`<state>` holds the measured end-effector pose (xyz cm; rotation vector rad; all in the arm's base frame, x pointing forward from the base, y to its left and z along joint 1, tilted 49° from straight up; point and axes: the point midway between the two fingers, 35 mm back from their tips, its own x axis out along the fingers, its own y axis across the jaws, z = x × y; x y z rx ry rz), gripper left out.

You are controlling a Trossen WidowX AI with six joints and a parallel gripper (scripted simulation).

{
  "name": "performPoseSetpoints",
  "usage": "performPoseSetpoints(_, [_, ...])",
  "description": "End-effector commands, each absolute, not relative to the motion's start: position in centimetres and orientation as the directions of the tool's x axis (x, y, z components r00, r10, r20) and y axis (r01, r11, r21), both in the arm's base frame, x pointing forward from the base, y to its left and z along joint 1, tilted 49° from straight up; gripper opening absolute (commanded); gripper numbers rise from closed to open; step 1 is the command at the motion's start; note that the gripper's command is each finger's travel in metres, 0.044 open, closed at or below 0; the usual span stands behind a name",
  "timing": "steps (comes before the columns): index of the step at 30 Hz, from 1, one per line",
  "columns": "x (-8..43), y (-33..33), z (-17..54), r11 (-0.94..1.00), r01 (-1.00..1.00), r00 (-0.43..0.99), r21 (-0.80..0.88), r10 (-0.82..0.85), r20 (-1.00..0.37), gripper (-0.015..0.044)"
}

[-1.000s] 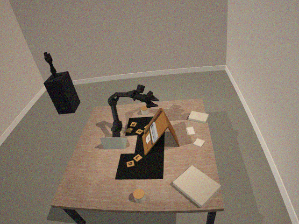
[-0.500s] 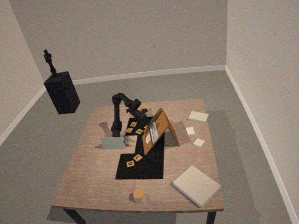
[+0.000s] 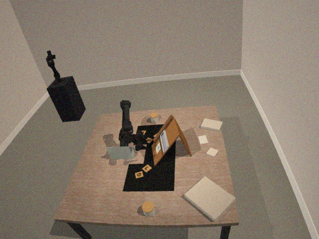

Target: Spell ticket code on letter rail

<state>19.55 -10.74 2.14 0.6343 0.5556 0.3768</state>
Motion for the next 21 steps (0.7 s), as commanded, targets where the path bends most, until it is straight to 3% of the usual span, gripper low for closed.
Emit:
performPoseSetpoints(1, [19.0, -10.1, 2.3, 0.709, -0.156, 0.826, 0.688, 0.475, -0.303, 0.044])
performPoseSetpoints(14, [19.0, -10.2, 2.4, 0.717, -0.163, 0.826, 0.678, 0.475, -0.304, 0.044])
performPoseSetpoints(16, [19.1, -10.9, 3.3, 0.775, -0.221, 0.828, 0.592, 0.47, -0.307, 0.044])
performPoseSetpoints(21, [19.2, -13.0, 7.0, 0.892, -0.411, 0.833, 0.186, 0.451, -0.32, 0.044])
